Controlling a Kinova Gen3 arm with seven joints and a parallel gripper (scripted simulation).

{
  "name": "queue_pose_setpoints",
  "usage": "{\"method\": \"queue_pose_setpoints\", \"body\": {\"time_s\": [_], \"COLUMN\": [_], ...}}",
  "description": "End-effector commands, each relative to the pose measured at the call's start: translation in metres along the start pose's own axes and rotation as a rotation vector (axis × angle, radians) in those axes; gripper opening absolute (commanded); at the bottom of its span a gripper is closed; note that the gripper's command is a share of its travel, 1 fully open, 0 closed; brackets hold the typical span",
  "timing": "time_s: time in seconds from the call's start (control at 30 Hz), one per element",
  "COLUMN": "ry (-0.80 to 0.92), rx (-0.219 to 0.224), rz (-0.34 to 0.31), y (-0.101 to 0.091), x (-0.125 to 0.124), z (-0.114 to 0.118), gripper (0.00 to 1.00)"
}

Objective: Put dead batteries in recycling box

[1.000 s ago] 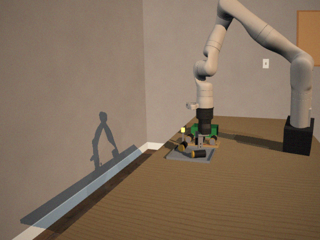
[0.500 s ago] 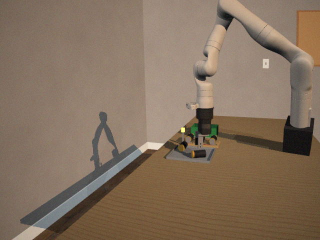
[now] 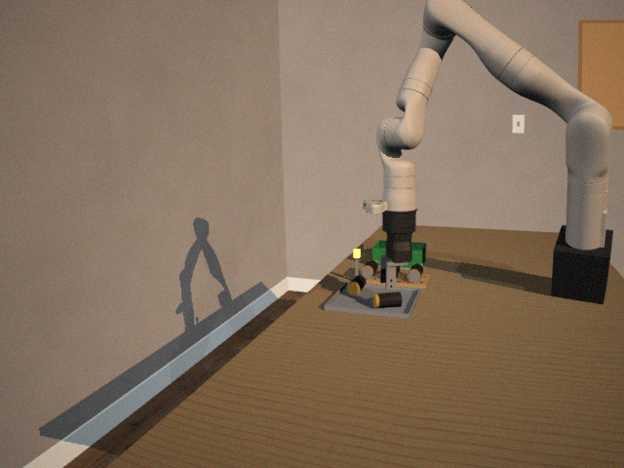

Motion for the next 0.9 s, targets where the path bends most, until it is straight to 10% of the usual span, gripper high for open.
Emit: {"method": "queue_pose_setpoints", "body": {"time_s": [0.0, 0.87], "ry": [0.0, 0.0], "rx": [0.001, 0.001], "rz": [0.001, 0.001], "y": [-0.001, 0.044], "x": [0.0, 0.0], "z": [0.0, 0.0], "gripper": [0.9, 0.9]}}
Point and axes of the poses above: the point where the finger pads meet when closed, its own y axis out along the fingers, its own z axis across the jaws, x = y × z, the point moved 9 cm from there along -y, back along the fingers, and after that the axes turned 14 degrees about -y, right-handed, at the moved point
